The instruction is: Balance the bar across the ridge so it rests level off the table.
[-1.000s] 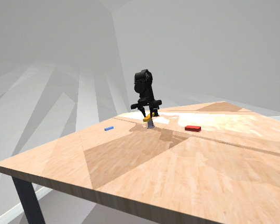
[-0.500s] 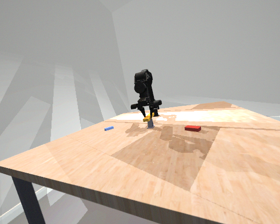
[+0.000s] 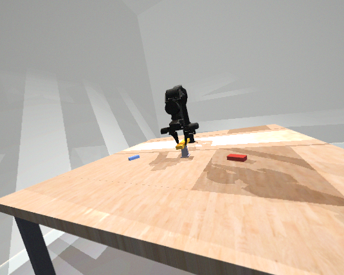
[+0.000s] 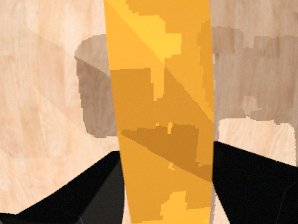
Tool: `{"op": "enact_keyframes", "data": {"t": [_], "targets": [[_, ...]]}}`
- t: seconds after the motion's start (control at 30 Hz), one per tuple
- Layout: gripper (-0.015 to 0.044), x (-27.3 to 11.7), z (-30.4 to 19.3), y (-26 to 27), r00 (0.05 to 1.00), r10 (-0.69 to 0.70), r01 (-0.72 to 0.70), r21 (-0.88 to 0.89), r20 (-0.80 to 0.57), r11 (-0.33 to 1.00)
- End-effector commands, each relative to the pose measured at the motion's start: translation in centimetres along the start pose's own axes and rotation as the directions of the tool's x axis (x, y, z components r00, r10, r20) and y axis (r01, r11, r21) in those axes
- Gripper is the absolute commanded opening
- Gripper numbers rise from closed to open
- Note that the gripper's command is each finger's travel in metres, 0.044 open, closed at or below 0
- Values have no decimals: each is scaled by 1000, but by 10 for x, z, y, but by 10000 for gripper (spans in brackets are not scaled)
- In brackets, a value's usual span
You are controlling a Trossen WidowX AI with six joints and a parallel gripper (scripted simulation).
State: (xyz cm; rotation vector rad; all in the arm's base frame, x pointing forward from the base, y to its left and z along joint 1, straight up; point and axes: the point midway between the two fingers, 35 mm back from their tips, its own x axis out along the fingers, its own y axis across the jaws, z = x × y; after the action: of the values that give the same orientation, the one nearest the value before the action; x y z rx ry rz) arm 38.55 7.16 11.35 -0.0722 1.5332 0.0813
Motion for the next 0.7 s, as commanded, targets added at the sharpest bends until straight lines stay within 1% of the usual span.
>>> {"op": "enact_keyframes", "data": {"t": [0.0, 0.5, 0.53, 0.67], "targets": [[170, 0, 0, 0, 1000, 0, 0, 0, 0, 1000], [173, 0, 0, 0, 1000, 0, 0, 0, 0, 1000], [185, 0, 0, 0, 1000, 0, 0, 0, 0, 1000], [185, 0, 0, 0, 1000, 0, 0, 0, 0, 1000]]}}
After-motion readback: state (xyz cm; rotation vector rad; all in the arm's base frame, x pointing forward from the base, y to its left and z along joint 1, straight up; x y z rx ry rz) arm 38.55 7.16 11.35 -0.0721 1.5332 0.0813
